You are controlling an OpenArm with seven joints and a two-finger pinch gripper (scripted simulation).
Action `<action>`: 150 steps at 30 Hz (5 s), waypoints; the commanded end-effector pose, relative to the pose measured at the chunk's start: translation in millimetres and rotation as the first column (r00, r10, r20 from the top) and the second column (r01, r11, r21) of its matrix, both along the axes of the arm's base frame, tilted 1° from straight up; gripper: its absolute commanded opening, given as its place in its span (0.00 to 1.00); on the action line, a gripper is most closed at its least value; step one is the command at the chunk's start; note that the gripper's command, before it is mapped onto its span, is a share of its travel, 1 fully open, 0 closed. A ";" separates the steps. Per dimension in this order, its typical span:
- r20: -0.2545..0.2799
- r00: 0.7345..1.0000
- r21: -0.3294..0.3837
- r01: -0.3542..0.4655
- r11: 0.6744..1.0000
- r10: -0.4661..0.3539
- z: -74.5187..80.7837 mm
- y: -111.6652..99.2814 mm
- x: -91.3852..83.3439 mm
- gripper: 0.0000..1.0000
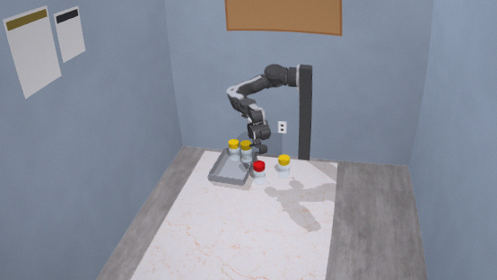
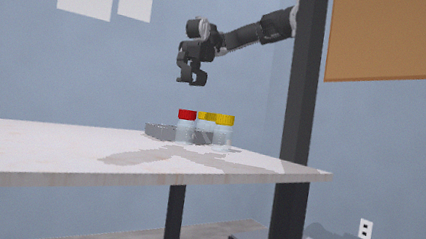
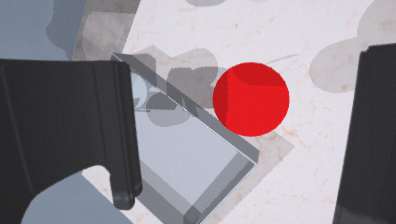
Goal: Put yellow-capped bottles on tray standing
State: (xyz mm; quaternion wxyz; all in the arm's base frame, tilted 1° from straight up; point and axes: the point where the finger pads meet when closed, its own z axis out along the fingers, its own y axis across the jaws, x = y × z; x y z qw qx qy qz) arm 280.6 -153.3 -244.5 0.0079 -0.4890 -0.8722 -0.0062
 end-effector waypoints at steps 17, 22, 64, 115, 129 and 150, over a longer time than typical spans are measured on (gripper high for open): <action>0.001 0.993 -0.003 -0.118 0.993 0.118 9.1 53.3 -31.6 0.42; 0.002 0.986 -0.003 -0.164 0.986 0.164 12.3 73.1 -43.1 0.42; -0.001 0.974 -0.004 -0.226 0.974 0.226 -58.7 101.8 -60.7 0.42; 0.004 0.974 -0.003 -0.227 0.974 0.227 -95.1 102.7 -59.8 0.00; 0.003 0.974 -0.003 -0.227 0.974 0.227 -95.1 102.7 -59.8 0.00; 0.003 0.974 -0.003 -0.227 0.974 0.227 -95.1 102.7 -59.8 0.00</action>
